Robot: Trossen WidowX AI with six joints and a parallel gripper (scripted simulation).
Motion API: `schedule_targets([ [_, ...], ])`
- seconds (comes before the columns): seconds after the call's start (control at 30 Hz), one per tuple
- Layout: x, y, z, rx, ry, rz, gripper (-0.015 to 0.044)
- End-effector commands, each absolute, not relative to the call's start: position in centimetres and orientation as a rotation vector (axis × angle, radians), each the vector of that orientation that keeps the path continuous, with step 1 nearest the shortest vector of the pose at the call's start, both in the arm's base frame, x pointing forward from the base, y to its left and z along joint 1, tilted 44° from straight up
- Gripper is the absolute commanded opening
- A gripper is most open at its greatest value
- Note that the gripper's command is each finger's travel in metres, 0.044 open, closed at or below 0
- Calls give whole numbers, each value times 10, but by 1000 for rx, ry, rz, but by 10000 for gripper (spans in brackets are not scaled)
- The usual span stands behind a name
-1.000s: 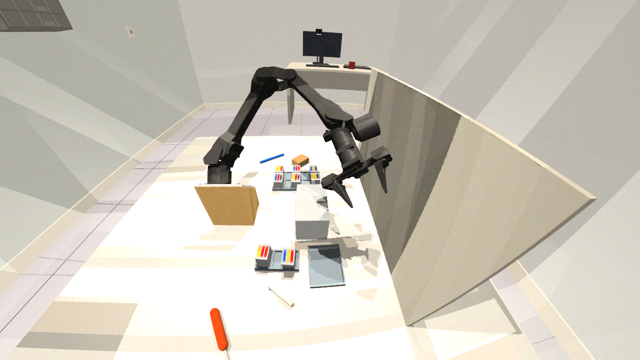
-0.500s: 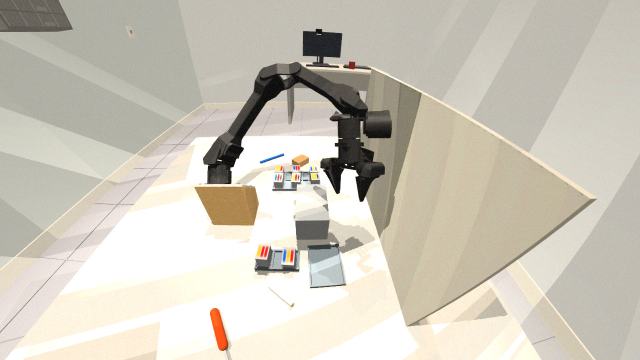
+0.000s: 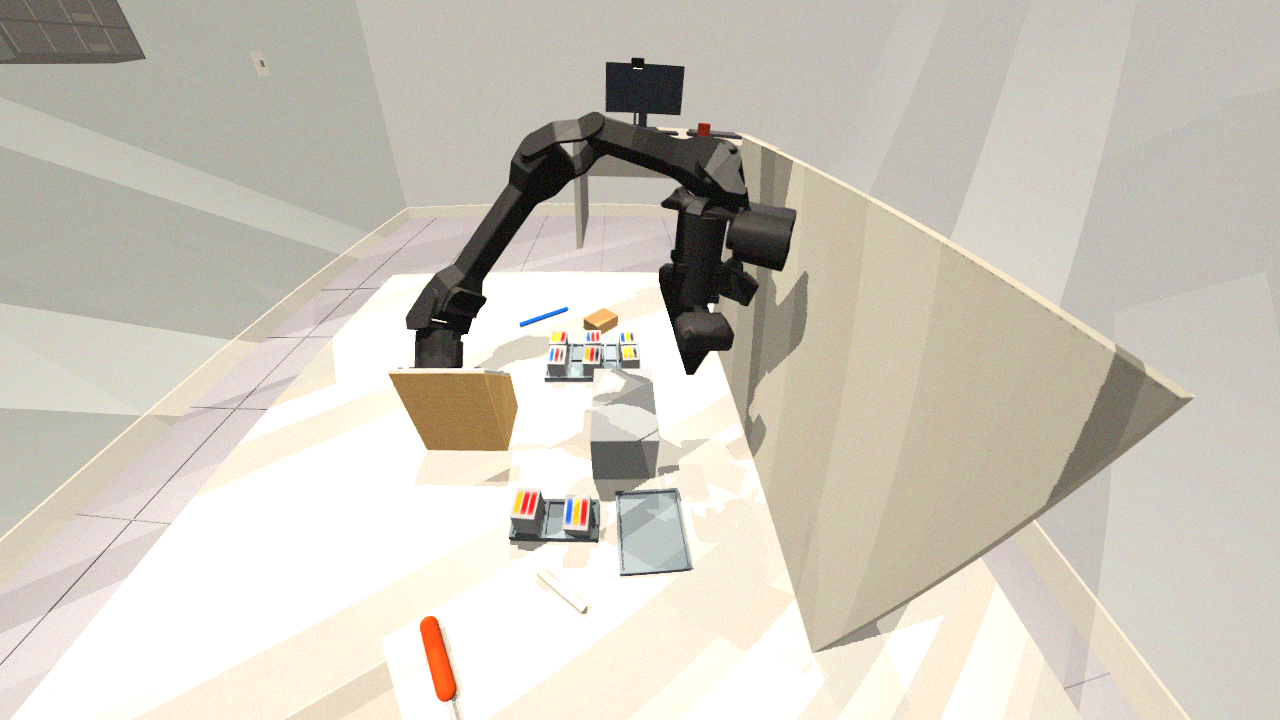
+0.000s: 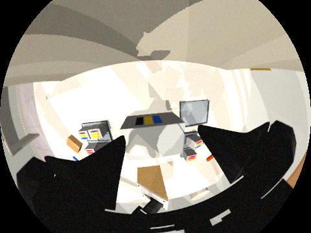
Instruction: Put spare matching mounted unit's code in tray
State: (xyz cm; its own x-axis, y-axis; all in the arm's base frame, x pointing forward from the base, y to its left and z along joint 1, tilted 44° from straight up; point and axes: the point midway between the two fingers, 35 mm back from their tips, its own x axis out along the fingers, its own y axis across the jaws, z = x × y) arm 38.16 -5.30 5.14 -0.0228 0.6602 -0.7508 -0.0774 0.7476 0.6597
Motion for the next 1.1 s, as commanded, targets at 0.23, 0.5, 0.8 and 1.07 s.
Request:
schedule_targets([
  [0.23, 382, -53, 54, 550, 1494, 623, 440],
  [0.5, 382, -53, 54, 550, 1494, 623, 440],
  [0.8, 370, 46, 109, -18, 1181, 1061, 440],
  [1.07, 313, 147, 163, -631, 649, 1492, 440],
])
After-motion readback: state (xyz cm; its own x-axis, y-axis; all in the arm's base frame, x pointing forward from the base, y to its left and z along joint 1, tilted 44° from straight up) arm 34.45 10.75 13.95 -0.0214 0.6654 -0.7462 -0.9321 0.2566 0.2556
